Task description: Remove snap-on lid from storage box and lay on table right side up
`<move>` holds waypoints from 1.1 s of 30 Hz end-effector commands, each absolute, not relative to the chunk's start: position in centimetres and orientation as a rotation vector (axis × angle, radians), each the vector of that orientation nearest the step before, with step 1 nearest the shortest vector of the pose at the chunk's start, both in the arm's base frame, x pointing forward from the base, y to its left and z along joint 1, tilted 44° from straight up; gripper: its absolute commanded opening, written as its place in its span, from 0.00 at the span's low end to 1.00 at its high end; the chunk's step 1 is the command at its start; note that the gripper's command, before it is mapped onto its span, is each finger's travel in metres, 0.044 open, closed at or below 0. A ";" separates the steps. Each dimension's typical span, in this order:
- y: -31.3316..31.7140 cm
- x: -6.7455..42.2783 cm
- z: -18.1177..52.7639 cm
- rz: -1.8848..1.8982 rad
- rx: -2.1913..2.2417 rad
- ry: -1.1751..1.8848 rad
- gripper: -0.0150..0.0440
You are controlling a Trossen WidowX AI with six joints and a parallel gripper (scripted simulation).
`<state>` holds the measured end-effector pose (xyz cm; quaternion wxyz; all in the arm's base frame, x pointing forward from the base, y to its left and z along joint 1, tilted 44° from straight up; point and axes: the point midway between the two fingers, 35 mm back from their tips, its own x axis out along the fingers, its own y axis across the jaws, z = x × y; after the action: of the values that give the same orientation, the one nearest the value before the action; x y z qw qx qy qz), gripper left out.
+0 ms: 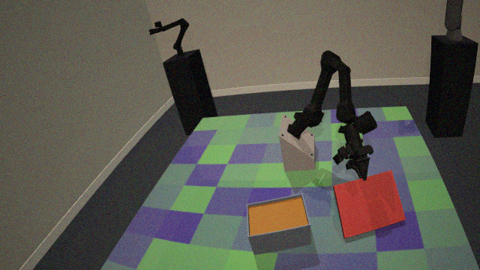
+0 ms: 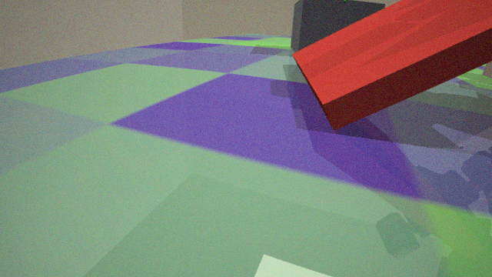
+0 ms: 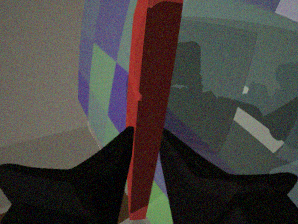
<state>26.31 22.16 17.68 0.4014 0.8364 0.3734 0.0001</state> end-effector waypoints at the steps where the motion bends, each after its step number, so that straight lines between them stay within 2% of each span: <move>1: 22.7 25.9 16.5 -0.022 2.099 0.977 0.25; 33: 24.5 25.7 14.7 -0.022 2.100 0.977 0.25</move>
<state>26.05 24.11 15.41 0.4018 0.8339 0.3783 -0.0031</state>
